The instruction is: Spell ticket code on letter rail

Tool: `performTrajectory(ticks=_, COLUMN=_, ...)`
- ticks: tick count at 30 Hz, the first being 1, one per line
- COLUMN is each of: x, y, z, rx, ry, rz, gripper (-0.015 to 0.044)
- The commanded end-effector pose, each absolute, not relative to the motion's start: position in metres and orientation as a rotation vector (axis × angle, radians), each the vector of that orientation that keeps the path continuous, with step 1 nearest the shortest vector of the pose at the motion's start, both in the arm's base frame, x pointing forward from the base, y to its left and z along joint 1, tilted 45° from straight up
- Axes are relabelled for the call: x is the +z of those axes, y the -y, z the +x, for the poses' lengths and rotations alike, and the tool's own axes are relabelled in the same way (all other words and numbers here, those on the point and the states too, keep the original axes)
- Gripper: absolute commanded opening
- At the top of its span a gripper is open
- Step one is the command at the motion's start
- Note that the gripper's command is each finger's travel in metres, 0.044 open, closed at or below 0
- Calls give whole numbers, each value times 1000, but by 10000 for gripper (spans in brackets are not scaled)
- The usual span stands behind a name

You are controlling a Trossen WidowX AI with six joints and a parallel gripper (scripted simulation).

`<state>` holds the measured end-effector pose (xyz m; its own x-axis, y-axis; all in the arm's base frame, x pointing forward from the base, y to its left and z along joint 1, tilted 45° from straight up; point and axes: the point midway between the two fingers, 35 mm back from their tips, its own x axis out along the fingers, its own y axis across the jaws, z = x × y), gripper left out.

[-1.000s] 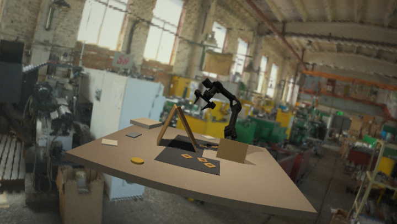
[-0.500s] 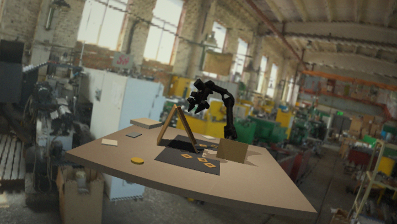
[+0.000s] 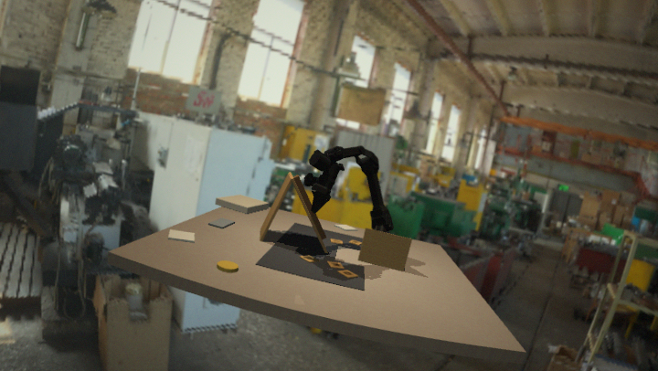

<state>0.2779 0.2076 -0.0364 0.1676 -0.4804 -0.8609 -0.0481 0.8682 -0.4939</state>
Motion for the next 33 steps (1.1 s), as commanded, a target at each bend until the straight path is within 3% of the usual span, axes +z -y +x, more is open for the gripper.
performTrajectory(ticks=1, x=-94, y=-177, z=262, rx=-714, ry=-1308, rz=-227, gripper=340)
performTrajectory(ticks=8, x=-145, y=-139, z=255, rx=-997, ry=-1213, rz=-130, gripper=340)
performTrajectory(ticks=33, x=-173, y=-118, z=256, rx=-1006, ry=-1209, rz=-128, gripper=340)
